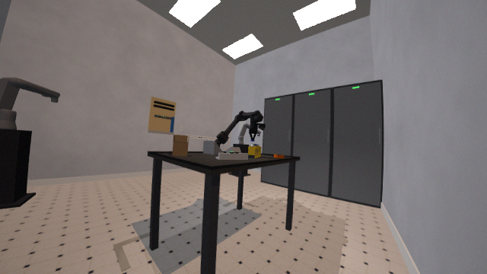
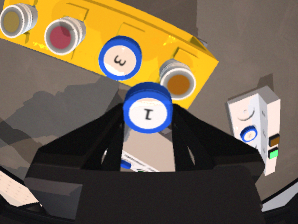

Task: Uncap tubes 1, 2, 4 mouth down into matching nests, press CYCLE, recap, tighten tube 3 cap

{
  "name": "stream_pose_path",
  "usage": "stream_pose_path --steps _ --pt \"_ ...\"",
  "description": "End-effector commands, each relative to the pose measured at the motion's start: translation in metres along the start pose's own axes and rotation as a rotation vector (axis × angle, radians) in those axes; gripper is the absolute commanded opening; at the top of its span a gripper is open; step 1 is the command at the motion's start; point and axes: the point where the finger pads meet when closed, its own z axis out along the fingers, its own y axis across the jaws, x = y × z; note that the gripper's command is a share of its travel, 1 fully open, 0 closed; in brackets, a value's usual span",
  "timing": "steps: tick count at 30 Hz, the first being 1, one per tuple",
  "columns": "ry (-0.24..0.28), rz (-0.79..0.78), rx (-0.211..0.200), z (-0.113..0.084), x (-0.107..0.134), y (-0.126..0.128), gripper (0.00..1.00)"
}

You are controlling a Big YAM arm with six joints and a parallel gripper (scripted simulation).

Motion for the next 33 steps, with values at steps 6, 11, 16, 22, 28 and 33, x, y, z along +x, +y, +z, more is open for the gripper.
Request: stream_pose_path --steps 6,11,16,22,28,33 --pt "0.006 0.021 -0.008 0.0 -0.036 0.056 0.0" --pt "-0.007 0.0 0.009 -0.009 -0.067 0.091 0.0" --pt "-0.01 -0.002 0.011 -0.009 -0.08 0.113 0.0" --pt "-0.005 0.019 0.002 -0.003 -0.076 0.117 0.0" --pt "0.018 0.036 -0.018 0.029 -0.069 0.117 0.0" --pt "0.018 0.036 -0.018 0.034 -0.069 0.117 0.0"
